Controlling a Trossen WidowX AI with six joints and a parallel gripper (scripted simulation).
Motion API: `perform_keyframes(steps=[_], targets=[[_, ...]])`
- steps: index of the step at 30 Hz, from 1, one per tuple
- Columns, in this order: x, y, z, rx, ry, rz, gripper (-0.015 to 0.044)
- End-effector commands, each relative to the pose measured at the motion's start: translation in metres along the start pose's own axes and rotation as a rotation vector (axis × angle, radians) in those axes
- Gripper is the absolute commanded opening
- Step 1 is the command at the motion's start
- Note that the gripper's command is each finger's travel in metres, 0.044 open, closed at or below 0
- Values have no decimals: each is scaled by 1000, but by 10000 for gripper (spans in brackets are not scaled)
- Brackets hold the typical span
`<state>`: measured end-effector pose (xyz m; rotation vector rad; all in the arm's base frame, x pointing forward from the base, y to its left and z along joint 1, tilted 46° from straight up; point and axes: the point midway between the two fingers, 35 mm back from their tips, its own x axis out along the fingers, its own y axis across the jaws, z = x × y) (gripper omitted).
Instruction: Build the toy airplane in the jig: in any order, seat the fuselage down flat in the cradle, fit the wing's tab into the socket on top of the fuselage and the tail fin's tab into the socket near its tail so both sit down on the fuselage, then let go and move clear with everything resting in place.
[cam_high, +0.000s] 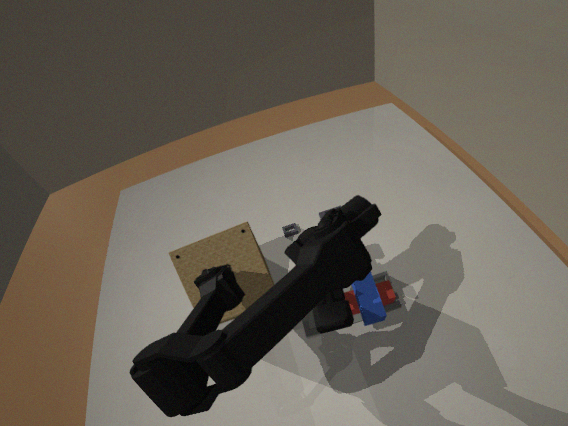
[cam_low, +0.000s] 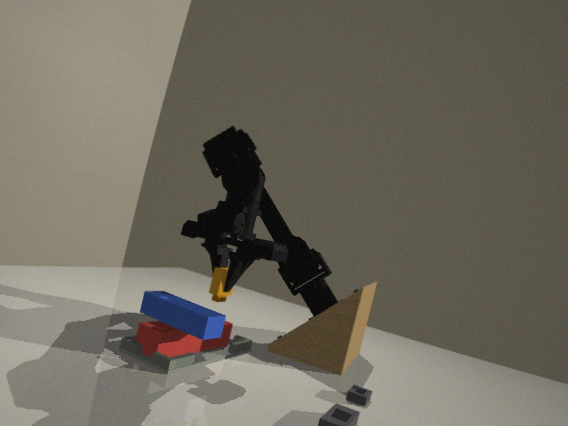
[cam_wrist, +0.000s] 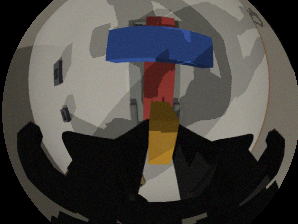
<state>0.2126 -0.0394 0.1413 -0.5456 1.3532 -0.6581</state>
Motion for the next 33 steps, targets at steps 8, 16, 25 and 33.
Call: perform_keyframes(steps=[8,16,25,33], targets=[[3,-2,-1,-6,0,-5,67],[16,-2,0,-5,-1,-4,67],[30,-2,0,-5,-1,-5,67],[40,-3,-1,-5,-2,-7,67]])
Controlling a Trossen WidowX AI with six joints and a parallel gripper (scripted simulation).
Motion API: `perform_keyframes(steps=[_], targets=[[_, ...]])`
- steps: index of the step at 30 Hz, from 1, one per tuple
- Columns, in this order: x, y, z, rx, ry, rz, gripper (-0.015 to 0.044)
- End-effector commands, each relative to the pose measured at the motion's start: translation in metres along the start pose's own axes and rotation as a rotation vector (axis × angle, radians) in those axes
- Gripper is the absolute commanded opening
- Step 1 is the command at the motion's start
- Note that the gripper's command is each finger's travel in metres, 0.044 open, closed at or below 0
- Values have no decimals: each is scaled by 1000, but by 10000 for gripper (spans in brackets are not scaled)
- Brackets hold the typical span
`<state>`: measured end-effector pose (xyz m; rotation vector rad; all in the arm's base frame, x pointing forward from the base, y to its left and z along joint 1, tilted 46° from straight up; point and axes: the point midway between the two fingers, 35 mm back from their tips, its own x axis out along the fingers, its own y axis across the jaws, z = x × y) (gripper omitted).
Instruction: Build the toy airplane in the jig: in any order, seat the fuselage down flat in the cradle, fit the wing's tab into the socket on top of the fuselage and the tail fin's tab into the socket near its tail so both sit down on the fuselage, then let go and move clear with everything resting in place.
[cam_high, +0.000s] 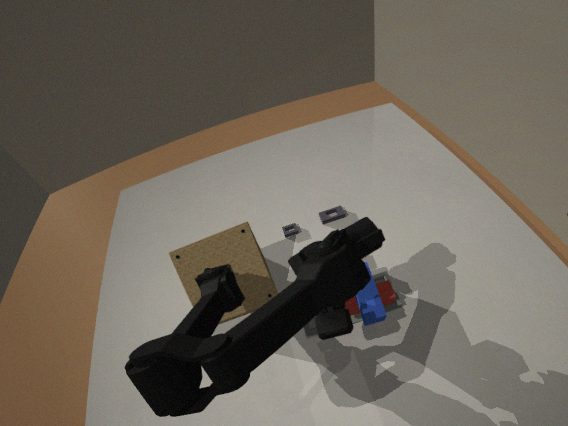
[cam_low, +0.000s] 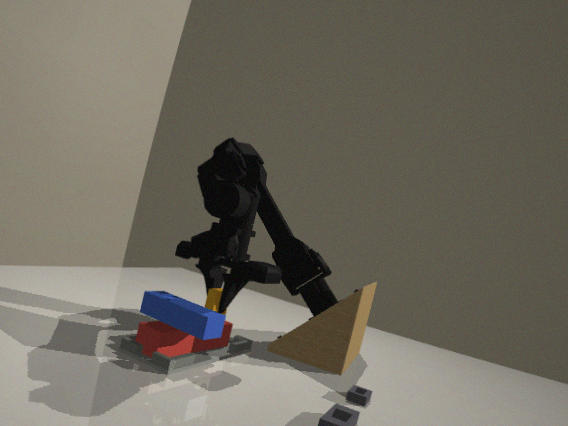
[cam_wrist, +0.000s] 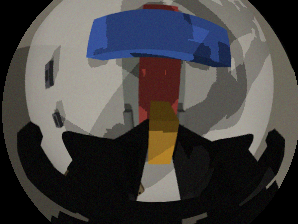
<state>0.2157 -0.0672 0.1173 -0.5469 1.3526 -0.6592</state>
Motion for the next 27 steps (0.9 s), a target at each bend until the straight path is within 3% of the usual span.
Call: perform_keyframes(steps=[1,3,7,9,12,22,27], targets=[[3,0,-1,-5,-1,-6,67],[1,0,0,0,0,0,79],[1,0,0,0,0,0,52],[1,0,0,0,0,0,0],[1,0,0,0,0,0,0],[1,0,0,0,0,0,260],[1,0,0,0,0,0,260]])
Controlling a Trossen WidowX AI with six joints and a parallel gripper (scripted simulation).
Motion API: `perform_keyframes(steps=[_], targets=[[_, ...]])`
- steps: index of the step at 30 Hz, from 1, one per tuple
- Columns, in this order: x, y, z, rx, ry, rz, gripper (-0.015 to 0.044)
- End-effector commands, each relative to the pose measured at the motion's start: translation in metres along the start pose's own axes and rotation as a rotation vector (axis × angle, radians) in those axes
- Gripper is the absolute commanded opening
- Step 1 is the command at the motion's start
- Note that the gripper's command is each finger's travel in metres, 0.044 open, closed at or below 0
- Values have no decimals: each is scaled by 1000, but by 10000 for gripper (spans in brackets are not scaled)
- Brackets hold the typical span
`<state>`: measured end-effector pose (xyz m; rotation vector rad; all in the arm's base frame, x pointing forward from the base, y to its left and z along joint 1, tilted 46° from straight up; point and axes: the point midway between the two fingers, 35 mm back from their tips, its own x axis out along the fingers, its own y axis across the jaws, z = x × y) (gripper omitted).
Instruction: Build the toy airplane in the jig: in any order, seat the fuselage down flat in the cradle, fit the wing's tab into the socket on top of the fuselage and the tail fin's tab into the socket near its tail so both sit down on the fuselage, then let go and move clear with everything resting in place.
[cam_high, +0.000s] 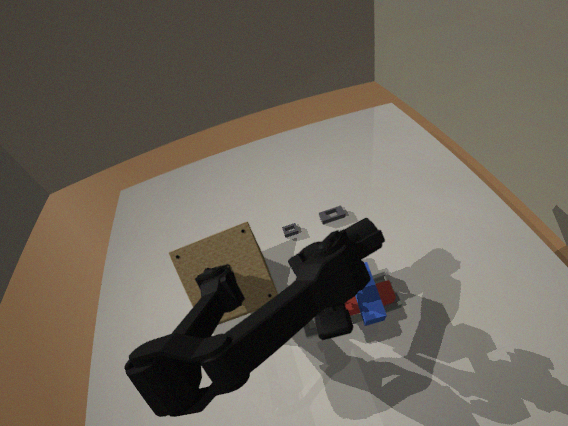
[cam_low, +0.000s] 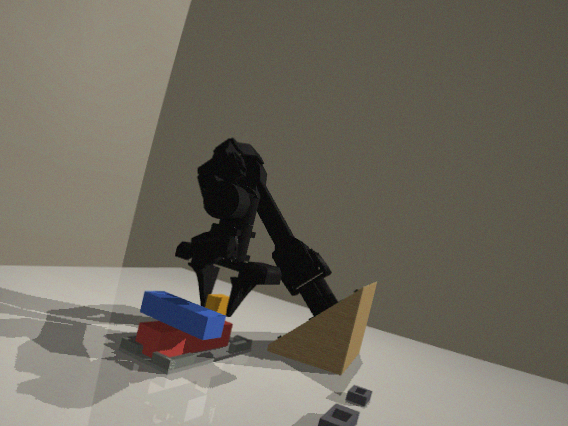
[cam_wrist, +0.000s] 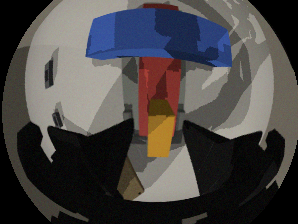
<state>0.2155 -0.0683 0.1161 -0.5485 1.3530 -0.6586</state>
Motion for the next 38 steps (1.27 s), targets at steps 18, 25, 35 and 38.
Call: perform_keyframes(steps=[18,25,35,38], targets=[[-91,3,2,-52,-32,16,260],[-91,3,2,-52,-32,16,260],[-91,3,3,-52,-31,16,260],[-91,3,3,-52,-31,16,260]])
